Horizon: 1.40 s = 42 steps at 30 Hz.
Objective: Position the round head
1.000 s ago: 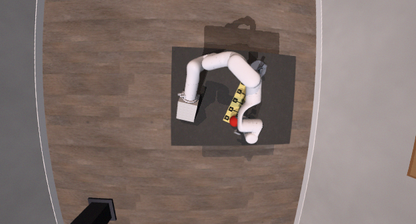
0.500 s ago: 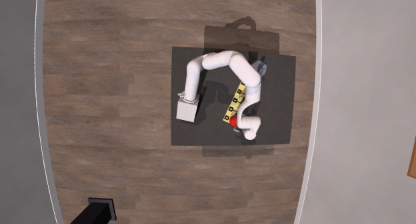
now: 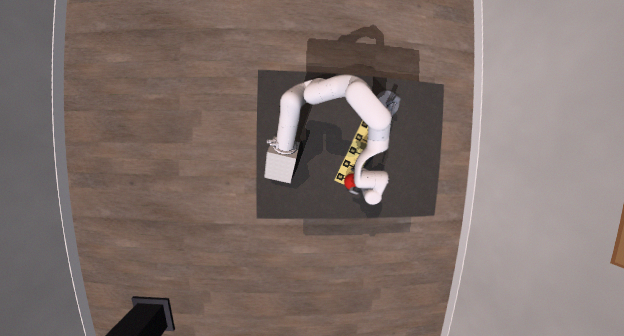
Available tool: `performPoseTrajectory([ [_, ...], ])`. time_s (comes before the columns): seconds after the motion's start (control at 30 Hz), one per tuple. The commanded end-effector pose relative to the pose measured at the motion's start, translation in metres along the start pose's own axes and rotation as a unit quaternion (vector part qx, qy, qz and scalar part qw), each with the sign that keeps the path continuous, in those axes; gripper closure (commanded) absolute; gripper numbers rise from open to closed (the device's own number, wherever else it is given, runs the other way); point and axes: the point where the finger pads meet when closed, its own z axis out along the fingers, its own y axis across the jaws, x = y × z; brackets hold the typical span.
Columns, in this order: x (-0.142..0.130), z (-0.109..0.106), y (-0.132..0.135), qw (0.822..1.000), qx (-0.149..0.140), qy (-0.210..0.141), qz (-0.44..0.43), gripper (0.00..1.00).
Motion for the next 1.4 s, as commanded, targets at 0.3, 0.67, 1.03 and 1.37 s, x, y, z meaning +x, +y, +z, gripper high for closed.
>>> performPoseTrajectory([
  [0.3,0.0005,0.0025,-0.0015,1.0,0.003,0.002,-0.001,0.0],
  [0.67,0.0006,0.0039,-0.0016,1.0,0.004,0.002,-0.001,1.0],
  [1.03,0.0006,0.0037,-0.0016,1.0,0.004,0.002,-0.001,1.0],
  [1.37,0.0006,0.0037,-0.0016,1.0,0.004,0.002,-0.001,1.0],
])
